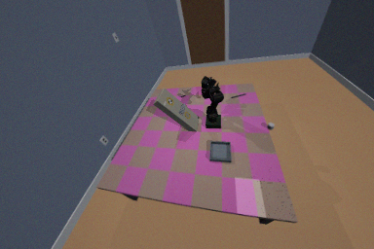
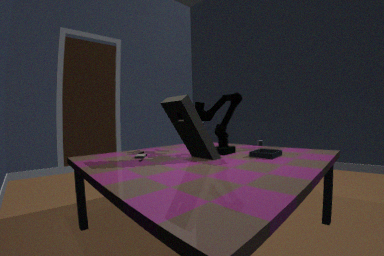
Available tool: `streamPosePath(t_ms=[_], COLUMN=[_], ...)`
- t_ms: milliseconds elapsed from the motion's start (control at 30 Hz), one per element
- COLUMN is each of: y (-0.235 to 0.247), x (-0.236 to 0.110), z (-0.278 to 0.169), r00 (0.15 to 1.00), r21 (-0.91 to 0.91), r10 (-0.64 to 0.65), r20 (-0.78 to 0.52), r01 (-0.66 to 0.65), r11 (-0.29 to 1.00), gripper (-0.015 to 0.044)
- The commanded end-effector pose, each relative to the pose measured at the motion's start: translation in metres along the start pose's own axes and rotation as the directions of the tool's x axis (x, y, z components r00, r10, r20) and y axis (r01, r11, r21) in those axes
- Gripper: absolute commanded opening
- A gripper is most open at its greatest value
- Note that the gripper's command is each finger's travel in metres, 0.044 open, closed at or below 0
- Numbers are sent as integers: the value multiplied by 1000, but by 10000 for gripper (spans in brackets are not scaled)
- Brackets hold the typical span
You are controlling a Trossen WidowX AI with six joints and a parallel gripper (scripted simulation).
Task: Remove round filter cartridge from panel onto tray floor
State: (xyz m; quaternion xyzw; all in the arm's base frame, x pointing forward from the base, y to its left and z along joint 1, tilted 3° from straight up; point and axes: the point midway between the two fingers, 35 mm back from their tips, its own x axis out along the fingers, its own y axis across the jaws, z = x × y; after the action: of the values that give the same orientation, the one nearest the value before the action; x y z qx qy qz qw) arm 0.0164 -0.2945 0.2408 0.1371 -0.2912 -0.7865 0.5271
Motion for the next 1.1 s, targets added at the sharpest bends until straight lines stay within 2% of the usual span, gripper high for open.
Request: streamPosePath(t_ms=[0, 167, 333, 500, 700, 833, 967, 1067], y=[3, 66, 128, 169, 187, 179, 157, 137], x=[-1, -28, -84, -158, -256, -314, -365, -390], z=[-1, -33, -59, -69, -56, -33, -6, 14], r00=[1000, 953, 796, 550, 193, -39, -266, -386], r21=[-2, -34, -19, 46, 183, 287, 388, 449], r10=[8, 199, 382, 499, 532, 489, 379, 282], r20=[-8, -230, -470, -670, -824, -871, -887, -878], r01=[-8, -212, -442, -640, -798, -849, -873, -870], r11=[1000, 977, 897, 767, 573, 443, 296, 204], gripper=[374, 243, 114, 114, 114, 114, 114, 114])
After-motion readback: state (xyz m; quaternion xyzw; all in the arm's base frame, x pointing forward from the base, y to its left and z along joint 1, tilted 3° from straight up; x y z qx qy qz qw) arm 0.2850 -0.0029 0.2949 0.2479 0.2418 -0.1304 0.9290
